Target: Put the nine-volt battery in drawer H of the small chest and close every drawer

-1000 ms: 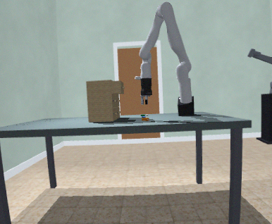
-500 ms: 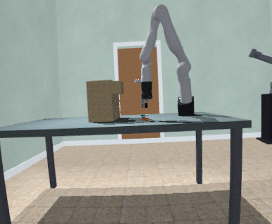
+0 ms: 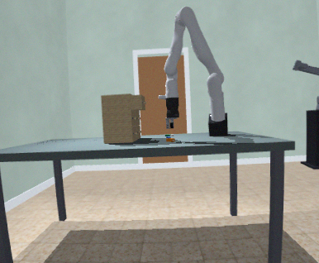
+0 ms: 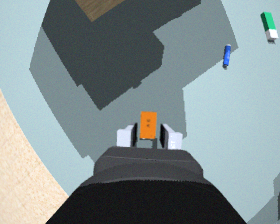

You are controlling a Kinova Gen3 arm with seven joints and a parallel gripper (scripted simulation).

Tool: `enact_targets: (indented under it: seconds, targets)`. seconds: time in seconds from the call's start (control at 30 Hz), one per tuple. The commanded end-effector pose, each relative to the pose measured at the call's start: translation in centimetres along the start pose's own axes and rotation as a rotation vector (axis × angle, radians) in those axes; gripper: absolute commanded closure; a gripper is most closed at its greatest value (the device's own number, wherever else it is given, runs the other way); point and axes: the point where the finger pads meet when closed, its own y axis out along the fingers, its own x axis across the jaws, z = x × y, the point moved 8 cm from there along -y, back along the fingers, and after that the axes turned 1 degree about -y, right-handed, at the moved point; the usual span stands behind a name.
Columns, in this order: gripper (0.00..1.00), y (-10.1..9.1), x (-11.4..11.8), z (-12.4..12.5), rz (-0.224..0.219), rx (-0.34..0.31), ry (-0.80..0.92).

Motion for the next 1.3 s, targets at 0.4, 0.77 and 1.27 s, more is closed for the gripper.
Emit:
enact_targets:
  seconds: [0.4, 0.77, 1.27]
  targets:
    - [0.33, 0.12, -0.03, -0.07, 0.000, -0.003, -0.005]
    - [0.19, 0.12, -0.03, -0.07, 0.000, -0.003, -0.005]
    - [0.19, 0.12, -0.03, -0.07, 0.000, -0.003, -0.005]
